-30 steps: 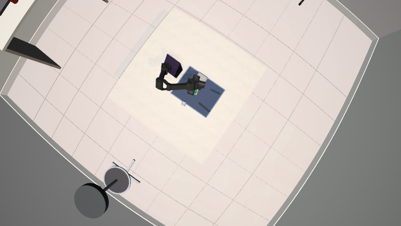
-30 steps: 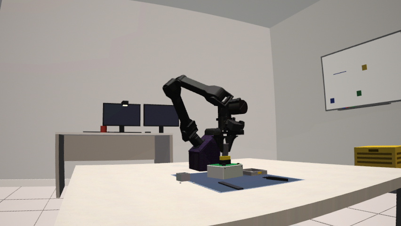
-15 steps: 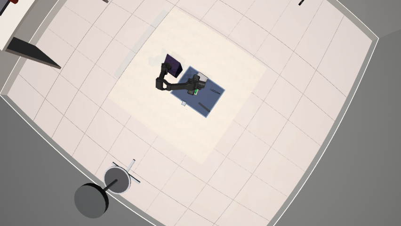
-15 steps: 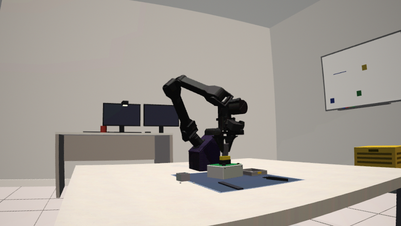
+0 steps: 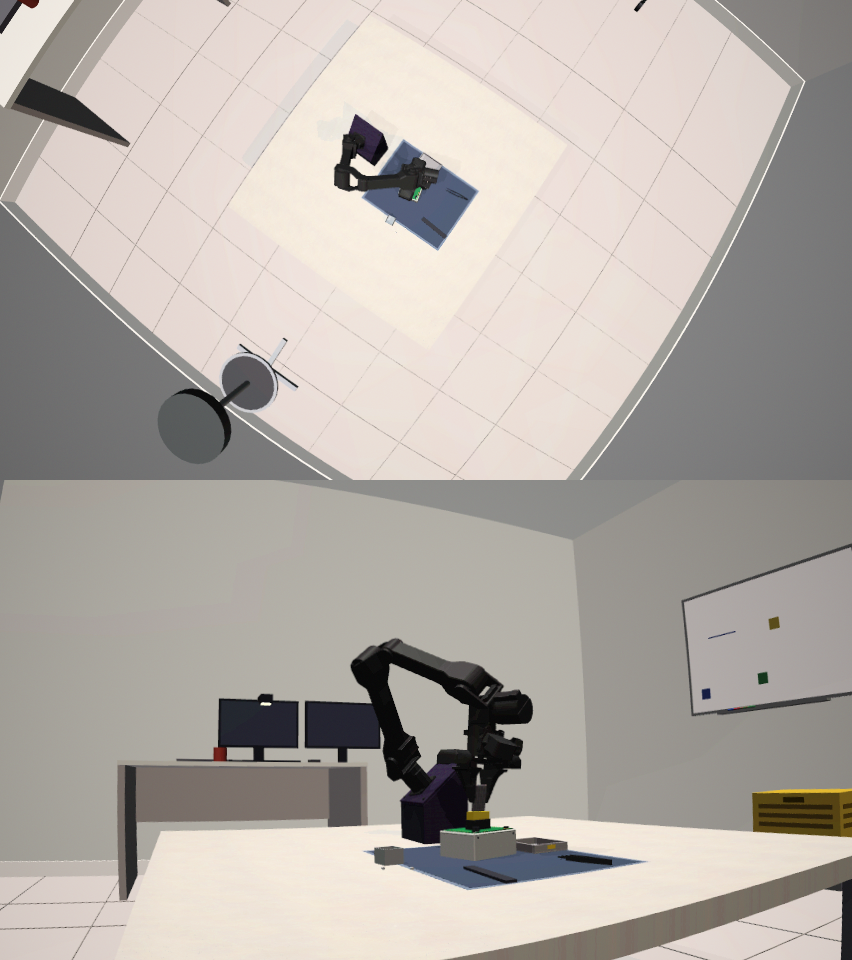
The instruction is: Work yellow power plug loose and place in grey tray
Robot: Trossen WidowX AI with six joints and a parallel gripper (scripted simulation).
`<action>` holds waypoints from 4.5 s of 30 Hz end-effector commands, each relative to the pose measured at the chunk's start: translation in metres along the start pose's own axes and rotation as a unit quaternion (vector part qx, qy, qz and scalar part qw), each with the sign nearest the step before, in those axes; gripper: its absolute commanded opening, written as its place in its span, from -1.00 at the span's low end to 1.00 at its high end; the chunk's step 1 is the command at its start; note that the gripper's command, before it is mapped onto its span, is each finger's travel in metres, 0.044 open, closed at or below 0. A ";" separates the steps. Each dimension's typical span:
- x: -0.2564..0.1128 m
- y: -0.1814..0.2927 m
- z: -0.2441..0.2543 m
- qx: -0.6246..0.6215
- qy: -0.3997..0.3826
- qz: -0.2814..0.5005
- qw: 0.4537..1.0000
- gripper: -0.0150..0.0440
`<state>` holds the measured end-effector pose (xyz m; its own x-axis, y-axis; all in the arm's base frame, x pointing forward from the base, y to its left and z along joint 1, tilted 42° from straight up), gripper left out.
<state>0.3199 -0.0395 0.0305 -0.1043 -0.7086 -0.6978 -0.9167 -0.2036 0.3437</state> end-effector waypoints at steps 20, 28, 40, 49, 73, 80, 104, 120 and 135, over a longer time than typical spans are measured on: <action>-0.019 -0.001 0.007 -0.013 0.019 -0.007 1.000 -0.49; -0.020 0.000 0.005 -0.013 0.011 -0.009 1.000 -0.49; -0.022 0.005 -0.017 -0.014 -0.091 -0.034 0.995 -0.49; -0.026 0.000 0.006 -0.013 0.016 -0.008 1.000 -0.49; -0.030 0.003 -0.010 -0.014 -0.055 -0.025 0.998 -0.49; -0.033 -0.001 0.009 -0.013 0.031 -0.004 0.999 -0.49; -0.027 0.002 -0.004 -0.014 -0.029 -0.019 0.999 -0.49; -0.015 0.002 -0.003 -0.014 -0.029 -0.019 0.999 0.35; 0.003 0.001 -0.002 -0.014 -0.028 -0.018 0.999 0.35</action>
<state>0.3208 -0.0393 0.0347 -0.0927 -0.6577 -0.7476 -0.9112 -0.2466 0.3300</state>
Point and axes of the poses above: the point midway between the two fingers, 35 mm back from their tips, its own x axis out along the fingers, its own z axis across the jaws, y = z × x, the point moved 2 cm from there along -x, back along the fingers, and after that the axes turned 15 degrees about -x, right-handed, at the moved point
